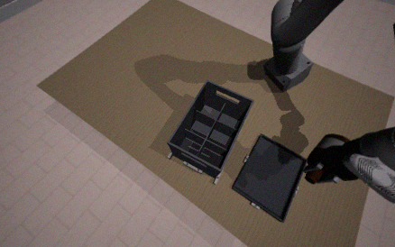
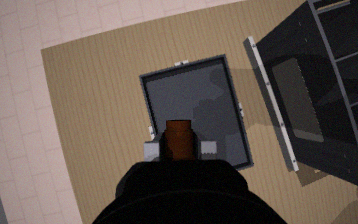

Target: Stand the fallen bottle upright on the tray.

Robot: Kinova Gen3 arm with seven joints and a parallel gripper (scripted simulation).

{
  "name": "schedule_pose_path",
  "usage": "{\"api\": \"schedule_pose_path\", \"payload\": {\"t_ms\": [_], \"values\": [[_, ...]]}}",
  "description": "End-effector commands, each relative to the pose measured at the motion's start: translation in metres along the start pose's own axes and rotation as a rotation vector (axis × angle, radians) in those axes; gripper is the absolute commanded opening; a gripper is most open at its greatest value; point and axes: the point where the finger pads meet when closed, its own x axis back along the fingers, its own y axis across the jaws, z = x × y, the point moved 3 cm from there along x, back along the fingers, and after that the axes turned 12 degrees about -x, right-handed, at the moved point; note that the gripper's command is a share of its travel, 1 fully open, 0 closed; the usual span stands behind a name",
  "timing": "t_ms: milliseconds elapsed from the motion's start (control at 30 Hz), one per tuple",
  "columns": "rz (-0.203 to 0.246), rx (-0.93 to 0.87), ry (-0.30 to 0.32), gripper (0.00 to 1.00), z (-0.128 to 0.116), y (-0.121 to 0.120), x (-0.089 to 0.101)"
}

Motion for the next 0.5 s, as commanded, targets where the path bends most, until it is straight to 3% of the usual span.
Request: {"api": "schedule_pose_path", "payload": {"t_ms": [0,467], "values": [[0.000,-0.011,0.005,0.00,-0.0003,-0.0008,0.0003],[0.000,-0.020,0.005,0.00,-0.0003,-0.0008,0.0004]]}}
